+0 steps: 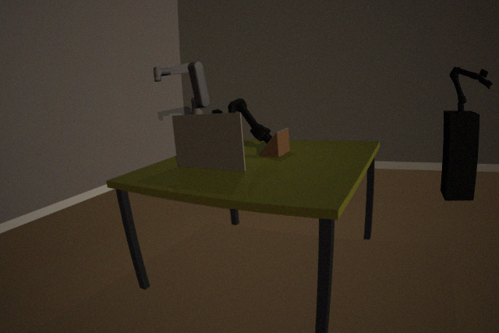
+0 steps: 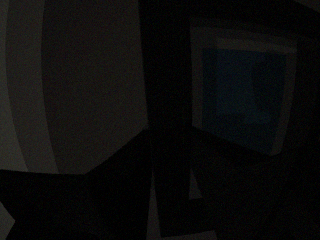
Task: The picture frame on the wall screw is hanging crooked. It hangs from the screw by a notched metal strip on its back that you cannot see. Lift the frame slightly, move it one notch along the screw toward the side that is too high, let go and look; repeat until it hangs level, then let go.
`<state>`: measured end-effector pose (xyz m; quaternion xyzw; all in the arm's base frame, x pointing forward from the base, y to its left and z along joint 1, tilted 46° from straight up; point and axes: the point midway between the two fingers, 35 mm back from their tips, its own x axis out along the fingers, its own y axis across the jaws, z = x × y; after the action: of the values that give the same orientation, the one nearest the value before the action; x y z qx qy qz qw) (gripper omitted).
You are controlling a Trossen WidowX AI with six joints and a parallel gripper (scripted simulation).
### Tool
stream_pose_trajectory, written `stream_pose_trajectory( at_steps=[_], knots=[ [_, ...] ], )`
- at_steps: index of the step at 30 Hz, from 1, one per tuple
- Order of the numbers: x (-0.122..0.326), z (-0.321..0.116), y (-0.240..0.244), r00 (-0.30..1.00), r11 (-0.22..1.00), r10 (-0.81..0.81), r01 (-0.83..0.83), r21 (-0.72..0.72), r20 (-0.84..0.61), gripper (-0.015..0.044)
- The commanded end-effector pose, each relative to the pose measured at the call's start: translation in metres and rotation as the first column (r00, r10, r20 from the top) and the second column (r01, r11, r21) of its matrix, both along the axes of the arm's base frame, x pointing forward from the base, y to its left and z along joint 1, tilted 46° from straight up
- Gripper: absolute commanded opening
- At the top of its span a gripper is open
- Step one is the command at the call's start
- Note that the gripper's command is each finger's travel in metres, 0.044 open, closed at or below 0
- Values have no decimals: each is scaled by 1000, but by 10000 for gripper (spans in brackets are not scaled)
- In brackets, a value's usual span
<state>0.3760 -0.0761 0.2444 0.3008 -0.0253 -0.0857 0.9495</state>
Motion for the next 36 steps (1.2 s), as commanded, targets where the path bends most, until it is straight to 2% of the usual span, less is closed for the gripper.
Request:
stream_pose_trajectory(
  at_steps=[1,36],
  knots=[
    [1,3,2,1000,1000,12,-12,1,12,0],
    [0,7,0,1000,1000,12,-12,1,12,0]
  ],
)
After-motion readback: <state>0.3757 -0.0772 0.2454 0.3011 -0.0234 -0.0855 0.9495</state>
